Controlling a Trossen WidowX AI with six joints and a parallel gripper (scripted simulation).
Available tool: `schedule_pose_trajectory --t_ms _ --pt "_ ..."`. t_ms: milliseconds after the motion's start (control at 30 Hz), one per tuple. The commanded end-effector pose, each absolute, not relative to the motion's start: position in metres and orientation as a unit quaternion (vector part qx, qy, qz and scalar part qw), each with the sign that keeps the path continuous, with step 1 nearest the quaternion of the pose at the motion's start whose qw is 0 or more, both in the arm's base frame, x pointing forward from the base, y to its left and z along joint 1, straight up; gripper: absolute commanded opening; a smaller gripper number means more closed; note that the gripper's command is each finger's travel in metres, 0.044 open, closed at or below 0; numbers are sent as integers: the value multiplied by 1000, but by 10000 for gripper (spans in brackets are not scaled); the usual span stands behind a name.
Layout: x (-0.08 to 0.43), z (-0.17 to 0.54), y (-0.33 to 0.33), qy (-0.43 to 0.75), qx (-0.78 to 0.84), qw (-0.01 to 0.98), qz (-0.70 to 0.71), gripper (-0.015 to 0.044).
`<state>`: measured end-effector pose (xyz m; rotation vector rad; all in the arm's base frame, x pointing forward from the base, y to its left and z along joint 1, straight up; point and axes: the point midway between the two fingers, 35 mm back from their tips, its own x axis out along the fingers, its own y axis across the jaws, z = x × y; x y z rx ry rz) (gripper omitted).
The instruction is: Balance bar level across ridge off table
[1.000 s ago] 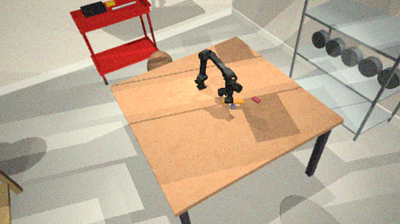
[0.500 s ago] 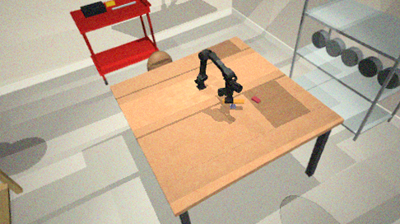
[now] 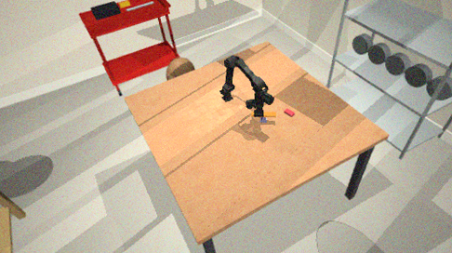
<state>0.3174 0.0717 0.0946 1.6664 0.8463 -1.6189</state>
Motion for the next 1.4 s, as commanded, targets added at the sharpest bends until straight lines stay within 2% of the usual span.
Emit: schedule_pose_trajectory --t_ms 0,1267,1367 --pt "317 95 72 323 637 328 -618 168" --pt "317 95 72 323 637 328 -618 185" --pt "317 95 72 323 637 328 -618 264"
